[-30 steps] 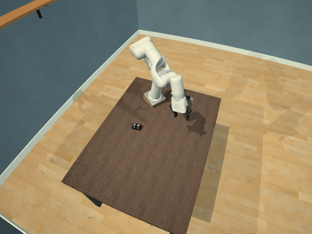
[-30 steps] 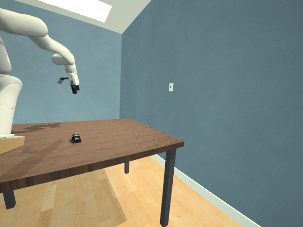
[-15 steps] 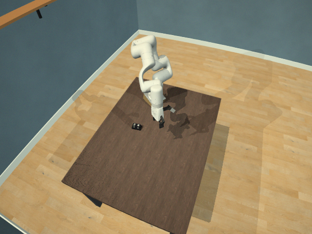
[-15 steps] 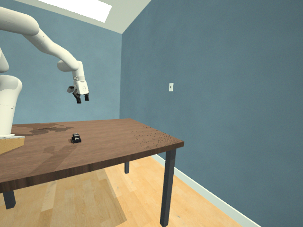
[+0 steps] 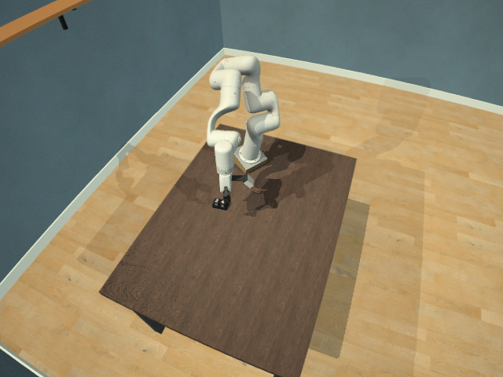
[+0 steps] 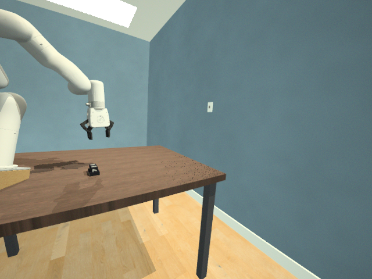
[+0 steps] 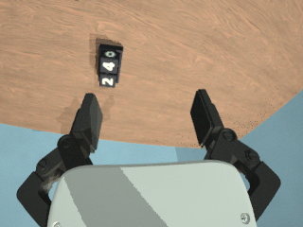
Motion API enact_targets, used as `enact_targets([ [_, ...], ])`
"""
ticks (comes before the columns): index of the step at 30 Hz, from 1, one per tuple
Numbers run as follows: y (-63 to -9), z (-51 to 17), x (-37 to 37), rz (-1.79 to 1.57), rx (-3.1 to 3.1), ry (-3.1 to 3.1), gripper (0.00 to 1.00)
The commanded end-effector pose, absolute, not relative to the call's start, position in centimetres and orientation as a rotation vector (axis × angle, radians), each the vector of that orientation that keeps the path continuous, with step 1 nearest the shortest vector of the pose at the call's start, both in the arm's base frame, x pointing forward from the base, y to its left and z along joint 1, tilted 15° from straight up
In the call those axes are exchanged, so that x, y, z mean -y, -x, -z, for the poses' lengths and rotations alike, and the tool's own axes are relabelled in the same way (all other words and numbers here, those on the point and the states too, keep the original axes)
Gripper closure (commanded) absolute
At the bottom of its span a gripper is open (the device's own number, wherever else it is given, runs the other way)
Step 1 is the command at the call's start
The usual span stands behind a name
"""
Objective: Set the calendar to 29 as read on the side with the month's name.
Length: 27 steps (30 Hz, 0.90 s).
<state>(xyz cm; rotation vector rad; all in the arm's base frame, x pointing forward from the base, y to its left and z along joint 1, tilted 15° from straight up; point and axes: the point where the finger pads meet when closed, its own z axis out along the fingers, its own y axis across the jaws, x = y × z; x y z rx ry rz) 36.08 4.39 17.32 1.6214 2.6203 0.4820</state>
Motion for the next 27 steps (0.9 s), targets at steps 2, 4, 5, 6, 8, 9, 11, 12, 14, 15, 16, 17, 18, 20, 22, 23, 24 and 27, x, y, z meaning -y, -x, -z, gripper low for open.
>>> enact_targets([
  [2,-34.6,-13.8,0.5,-0.434,-2.507,-1.893,0.00],
  [4,-34.0,-13.0,1.5,-0.424,-2.475,-1.962,0.00],
  [5,-33.7,-12.6,1.9,-0.419,-2.461,-1.991,0.00],
  [6,-33.7,-12.6,2.0,-0.418,-2.459,-1.995,0.00],
  [8,-33.7,-12.6,2.0,-0.418,-2.459,-1.995,0.00],
  [9,-33.7,-12.6,2.0,-0.418,-2.459,-1.995,0.00],
  [11,-33.7,-12.6,2.0,-0.418,-2.459,-1.995,0.00],
  [12,-33.7,-12.6,2.0,-0.418,-2.459,-1.995,0.00],
  [14,-33.7,-12.6,2.0,-0.418,-2.459,-1.995,0.00],
  [15,-33.7,-12.6,2.0,-0.418,-2.459,-1.995,0.00],
  [16,-33.7,-12.6,2.0,-0.418,-2.459,-1.995,0.00],
  [17,-33.7,-12.6,2.0,-0.418,-2.459,-1.995,0.00],
  [18,-33.7,-12.6,2.0,-0.418,-2.459,-1.995,0.00],
  [20,-33.7,-12.6,2.0,-0.418,-2.459,-1.995,0.00],
  [22,-33.7,-12.6,2.0,-0.418,-2.459,-1.995,0.00],
  [23,-33.7,-12.6,2.0,-0.418,-2.459,-1.995,0.00],
  [24,-33.7,-12.6,2.0,-0.418,-2.459,-1.995,0.00],
  [27,-33.7,-12.6,2.0,-0.418,-2.459,-1.995,0.00],
])
